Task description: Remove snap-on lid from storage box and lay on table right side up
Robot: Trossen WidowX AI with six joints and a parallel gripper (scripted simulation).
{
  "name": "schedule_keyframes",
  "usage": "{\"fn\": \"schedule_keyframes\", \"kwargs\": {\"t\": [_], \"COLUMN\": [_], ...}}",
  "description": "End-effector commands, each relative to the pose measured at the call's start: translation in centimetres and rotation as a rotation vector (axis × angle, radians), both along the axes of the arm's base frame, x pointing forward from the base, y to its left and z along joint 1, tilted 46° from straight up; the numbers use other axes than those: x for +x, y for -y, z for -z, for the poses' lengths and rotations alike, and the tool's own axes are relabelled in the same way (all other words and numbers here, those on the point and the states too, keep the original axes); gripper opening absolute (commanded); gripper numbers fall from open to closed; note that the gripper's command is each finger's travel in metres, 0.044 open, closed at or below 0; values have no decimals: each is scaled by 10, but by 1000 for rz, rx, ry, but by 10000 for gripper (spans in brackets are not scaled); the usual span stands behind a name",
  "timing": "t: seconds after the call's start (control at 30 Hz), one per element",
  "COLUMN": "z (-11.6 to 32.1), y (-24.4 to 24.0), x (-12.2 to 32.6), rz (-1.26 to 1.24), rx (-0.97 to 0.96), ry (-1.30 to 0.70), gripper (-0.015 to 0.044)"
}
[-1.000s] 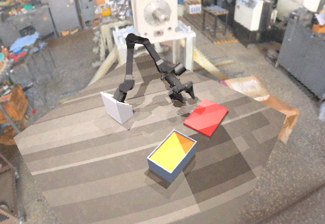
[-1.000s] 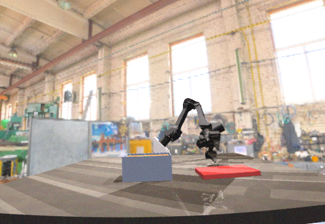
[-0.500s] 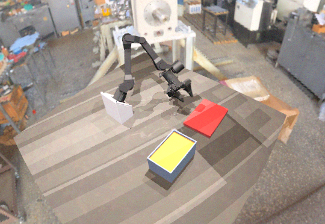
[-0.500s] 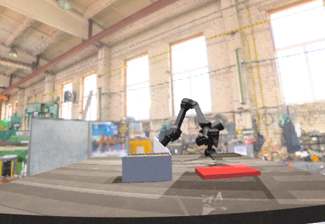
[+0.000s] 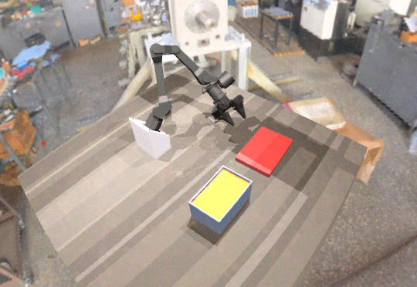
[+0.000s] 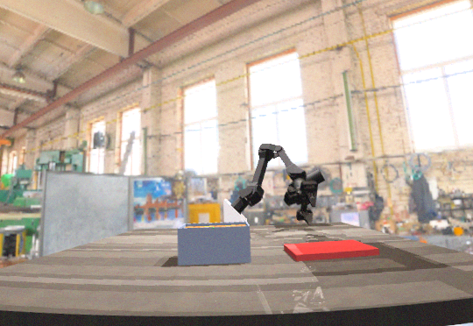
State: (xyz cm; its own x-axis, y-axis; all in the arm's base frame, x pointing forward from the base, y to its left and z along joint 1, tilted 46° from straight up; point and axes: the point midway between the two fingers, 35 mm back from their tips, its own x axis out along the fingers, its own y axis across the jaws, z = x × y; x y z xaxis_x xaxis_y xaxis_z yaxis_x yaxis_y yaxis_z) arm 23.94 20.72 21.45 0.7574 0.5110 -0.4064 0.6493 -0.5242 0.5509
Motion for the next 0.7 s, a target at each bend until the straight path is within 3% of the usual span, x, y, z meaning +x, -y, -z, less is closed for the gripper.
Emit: {"fn": "schedule_keyframes", "kwargs": {"t": [0.0,0.67], "z": [-8,-22], "y": [6,25], "x": [-3,-12], "rz": [-5,-5], "rx": [3,2], "ry": [5,5], "gripper": [440,440]}}
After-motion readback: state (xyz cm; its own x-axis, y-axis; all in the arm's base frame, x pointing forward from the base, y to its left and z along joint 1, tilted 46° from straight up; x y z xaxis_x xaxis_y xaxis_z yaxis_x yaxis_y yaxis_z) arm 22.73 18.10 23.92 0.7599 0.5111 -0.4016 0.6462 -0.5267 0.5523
